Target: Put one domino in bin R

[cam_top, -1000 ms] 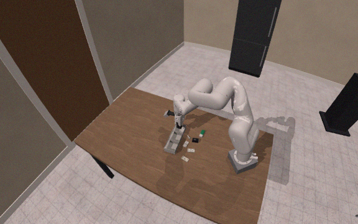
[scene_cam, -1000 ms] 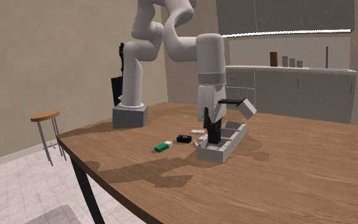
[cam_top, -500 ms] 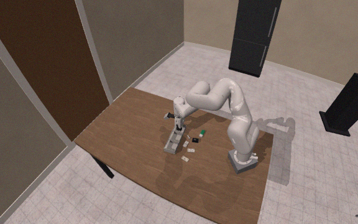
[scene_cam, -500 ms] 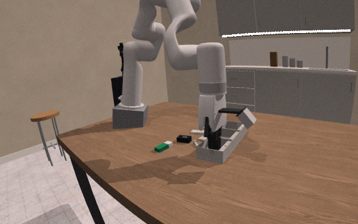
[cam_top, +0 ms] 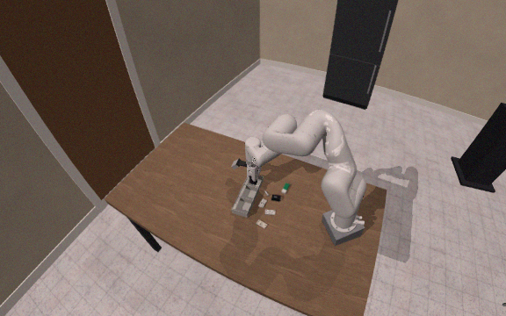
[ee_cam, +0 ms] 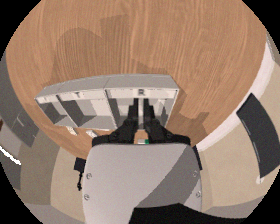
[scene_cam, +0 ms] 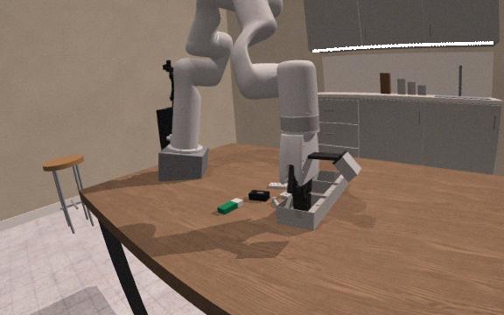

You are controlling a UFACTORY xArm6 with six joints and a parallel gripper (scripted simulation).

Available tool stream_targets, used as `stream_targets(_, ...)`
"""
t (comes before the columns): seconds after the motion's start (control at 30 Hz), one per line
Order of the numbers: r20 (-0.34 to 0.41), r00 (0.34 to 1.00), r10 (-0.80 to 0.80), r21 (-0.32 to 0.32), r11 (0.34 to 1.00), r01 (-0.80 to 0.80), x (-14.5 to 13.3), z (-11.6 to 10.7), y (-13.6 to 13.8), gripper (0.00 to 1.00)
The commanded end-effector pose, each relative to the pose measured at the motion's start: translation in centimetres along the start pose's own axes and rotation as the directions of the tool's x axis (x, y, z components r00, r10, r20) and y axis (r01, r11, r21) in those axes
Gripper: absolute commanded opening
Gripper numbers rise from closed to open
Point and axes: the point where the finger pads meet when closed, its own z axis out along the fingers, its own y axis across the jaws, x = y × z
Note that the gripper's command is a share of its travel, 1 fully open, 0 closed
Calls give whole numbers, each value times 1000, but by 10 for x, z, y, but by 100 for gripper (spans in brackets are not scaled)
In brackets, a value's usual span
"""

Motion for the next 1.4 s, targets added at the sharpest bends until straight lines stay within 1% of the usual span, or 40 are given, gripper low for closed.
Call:
stream_targets(0.0, -4, 1000, 0, -1, 1000, 0, 2, -2, 0, 7)
stream_targets(0.9, -4, 1000, 0, -1, 1000, 0, 2, -2, 0, 7)
stream_targets(1.37, -4, 1000, 0, -1, 1000, 0, 2, -17, 0, 7)
